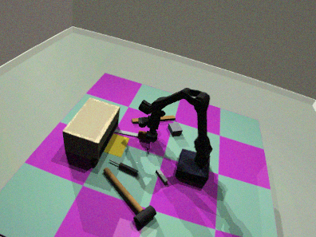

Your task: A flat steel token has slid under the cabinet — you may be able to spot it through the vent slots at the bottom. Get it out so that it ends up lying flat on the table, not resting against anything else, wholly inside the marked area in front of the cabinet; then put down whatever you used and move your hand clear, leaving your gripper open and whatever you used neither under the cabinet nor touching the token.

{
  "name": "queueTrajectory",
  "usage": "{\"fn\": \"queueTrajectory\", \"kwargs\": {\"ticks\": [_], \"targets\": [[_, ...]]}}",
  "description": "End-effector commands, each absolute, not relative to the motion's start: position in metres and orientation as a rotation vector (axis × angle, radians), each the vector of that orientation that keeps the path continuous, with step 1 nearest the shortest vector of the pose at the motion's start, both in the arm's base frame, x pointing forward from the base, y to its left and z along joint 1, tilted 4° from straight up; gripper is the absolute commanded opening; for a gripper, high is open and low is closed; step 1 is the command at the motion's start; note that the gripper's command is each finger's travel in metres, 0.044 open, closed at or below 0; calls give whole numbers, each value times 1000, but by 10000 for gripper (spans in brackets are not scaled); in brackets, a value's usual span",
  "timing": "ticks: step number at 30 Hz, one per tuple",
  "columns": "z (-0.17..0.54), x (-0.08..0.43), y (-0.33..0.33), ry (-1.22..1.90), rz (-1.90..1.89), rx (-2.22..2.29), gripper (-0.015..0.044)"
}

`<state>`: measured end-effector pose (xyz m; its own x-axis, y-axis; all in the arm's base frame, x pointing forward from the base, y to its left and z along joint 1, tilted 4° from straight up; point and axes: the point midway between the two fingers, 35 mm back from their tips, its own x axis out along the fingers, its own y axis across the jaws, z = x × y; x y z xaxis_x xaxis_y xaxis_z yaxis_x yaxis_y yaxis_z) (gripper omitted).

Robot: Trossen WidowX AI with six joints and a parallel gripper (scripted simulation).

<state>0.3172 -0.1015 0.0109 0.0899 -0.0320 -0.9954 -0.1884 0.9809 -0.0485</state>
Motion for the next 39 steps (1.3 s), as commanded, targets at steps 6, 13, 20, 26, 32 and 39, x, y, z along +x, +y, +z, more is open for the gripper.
{"fn": "queueTrajectory", "kwargs": {"ticks": [6,13,20,26,32,39], "targets": [[12,330,-99,1477,112,-179,0],[13,337,-98,1476,112,-179,0],[14,345,-97,1475,112,-178,0],[15,351,-96,1475,112,-178,0],[15,358,-94,1474,112,-178,0],[16,365,-93,1474,112,-178,0]]}}
